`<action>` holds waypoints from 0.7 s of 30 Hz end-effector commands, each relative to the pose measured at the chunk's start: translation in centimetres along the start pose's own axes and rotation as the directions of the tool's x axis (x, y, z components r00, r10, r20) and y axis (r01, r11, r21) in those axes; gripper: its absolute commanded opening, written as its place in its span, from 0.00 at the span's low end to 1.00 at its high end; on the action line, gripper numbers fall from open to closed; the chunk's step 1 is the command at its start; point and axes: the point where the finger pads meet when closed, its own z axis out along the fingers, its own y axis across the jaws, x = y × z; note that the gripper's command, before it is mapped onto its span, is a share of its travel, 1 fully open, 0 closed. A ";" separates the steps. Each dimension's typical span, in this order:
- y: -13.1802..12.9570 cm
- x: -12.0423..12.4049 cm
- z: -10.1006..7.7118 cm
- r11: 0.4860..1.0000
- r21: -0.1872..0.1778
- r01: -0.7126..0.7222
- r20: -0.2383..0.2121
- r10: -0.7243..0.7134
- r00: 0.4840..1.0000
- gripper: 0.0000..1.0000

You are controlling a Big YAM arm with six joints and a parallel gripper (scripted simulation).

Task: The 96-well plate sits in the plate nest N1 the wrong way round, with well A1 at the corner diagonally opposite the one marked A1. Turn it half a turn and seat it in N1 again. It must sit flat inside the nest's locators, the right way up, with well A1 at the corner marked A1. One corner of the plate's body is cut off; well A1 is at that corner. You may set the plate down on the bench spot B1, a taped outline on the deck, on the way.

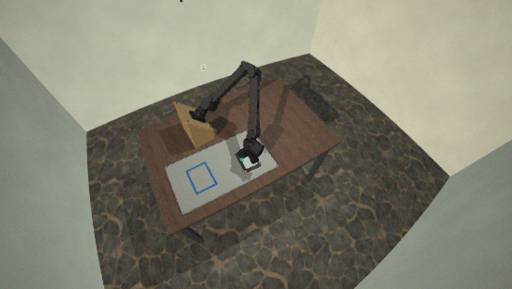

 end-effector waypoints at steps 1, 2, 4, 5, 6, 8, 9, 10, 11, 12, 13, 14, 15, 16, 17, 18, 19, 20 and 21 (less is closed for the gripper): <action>0.2 -0.3 0.2 1.000 -0.001 0.006 0.009 -0.006 1.000 0.00; 0.2 -0.2 0.3 1.000 -0.001 0.007 0.007 -0.007 1.000 0.00; 0.2 -0.1 0.4 1.000 0.000 0.007 0.004 -0.007 1.000 0.00; 0.2 -0.1 0.4 1.000 0.000 0.007 0.004 -0.007 1.000 0.00; 0.2 -0.1 0.4 1.000 0.000 0.007 0.004 -0.007 1.000 0.00; 0.1 -0.3 0.2 1.000 -0.001 0.004 0.009 -0.004 1.000 0.00; 0.1 -0.2 0.3 1.000 0.000 0.004 0.008 -0.004 1.000 0.00; 0.1 -0.1 0.4 1.000 0.000 0.004 0.005 -0.004 1.000 0.00; 0.1 -0.1 0.5 1.000 0.001 0.004 0.004 -0.004 1.000 0.00; 0.1 0.0 0.6 1.000 0.001 0.004 0.002 -0.004 1.000 0.00; 0.1 0.0 0.6 1.000 0.001 0.005 0.002 -0.005 1.000 0.00; 0.1 0.0 0.5 1.000 0.000 0.007 0.004 -0.007 1.000 0.00; 0.1 -0.1 0.4 1.000 0.000 0.007 0.007 -0.007 1.000 0.00; 0.4 -0.8 -0.4 1.000 -0.005 0.011 0.022 -0.011 1.000 0.00; 0.4 -0.8 -0.4 1.000 -0.005 0.011 0.022 -0.011 1.000 0.00; 0.4 -0.8 -0.4 1.000 -0.005 0.011 0.022 -0.011 1.000 0.00; 0.4 -0.8 -0.4 1.000 -0.005 0.011 0.022 -0.011 1.000 0.00; 0.1 -0.1 0.3 1.000 -0.001 0.006 0.009 -0.006 1.000 0.00; 0.1 -0.1 0.3 1.000 -0.001 0.006 0.009 -0.006 1.000 0.00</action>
